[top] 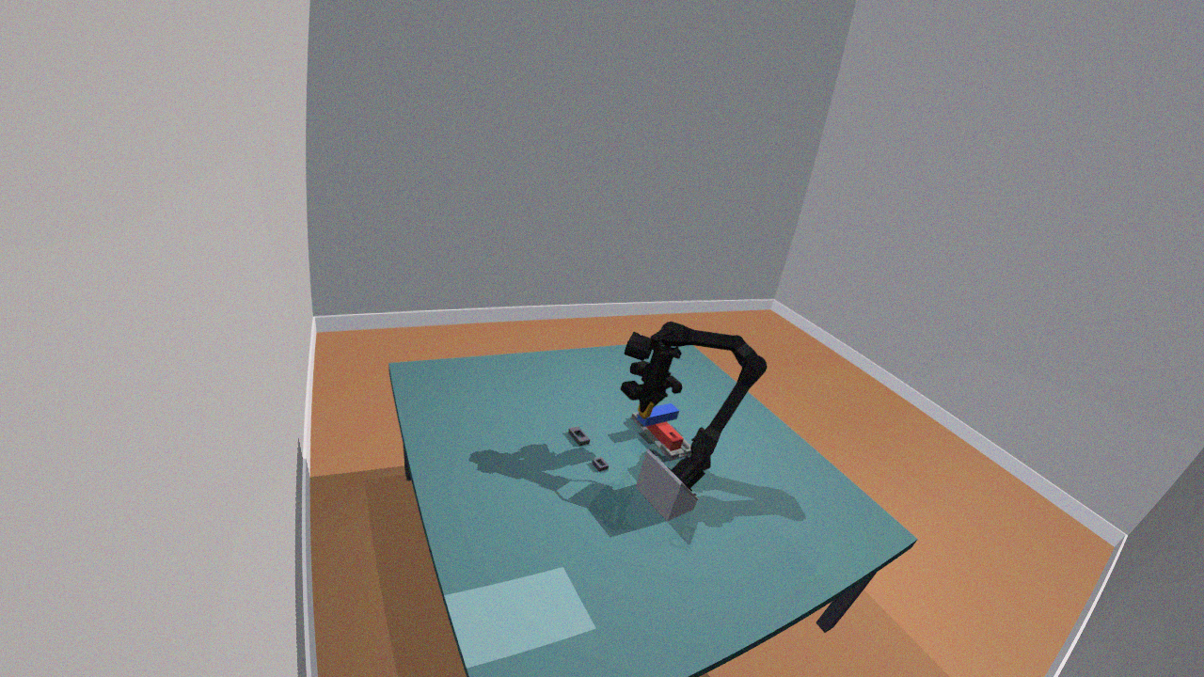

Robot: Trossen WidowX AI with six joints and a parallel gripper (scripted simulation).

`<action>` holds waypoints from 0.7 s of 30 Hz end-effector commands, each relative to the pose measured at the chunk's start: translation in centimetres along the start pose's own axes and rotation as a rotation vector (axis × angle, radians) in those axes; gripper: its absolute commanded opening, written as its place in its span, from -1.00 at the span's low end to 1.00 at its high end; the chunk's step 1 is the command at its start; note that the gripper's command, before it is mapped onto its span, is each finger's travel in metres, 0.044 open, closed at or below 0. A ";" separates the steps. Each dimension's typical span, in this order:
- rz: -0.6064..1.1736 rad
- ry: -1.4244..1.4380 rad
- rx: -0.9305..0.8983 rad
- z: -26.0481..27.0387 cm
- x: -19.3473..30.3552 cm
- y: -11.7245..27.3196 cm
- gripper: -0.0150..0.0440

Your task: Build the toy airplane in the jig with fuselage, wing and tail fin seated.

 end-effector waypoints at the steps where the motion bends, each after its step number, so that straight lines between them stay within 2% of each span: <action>1: 0.003 0.003 0.011 -1.3 0.2 -0.4 -0.49; 21: 0.002 -0.013 0.038 -7.3 1.4 -1.8 -0.49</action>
Point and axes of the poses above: the point midway between the two fingers, 35 mm back from their tips, its own y axis back along the fingers, its own z axis across the jaws, x = y × z, the point moved 9 cm from there along y, back along the fingers, and after that the axes turned 4 degrees about -y, right-handed, at the moved point
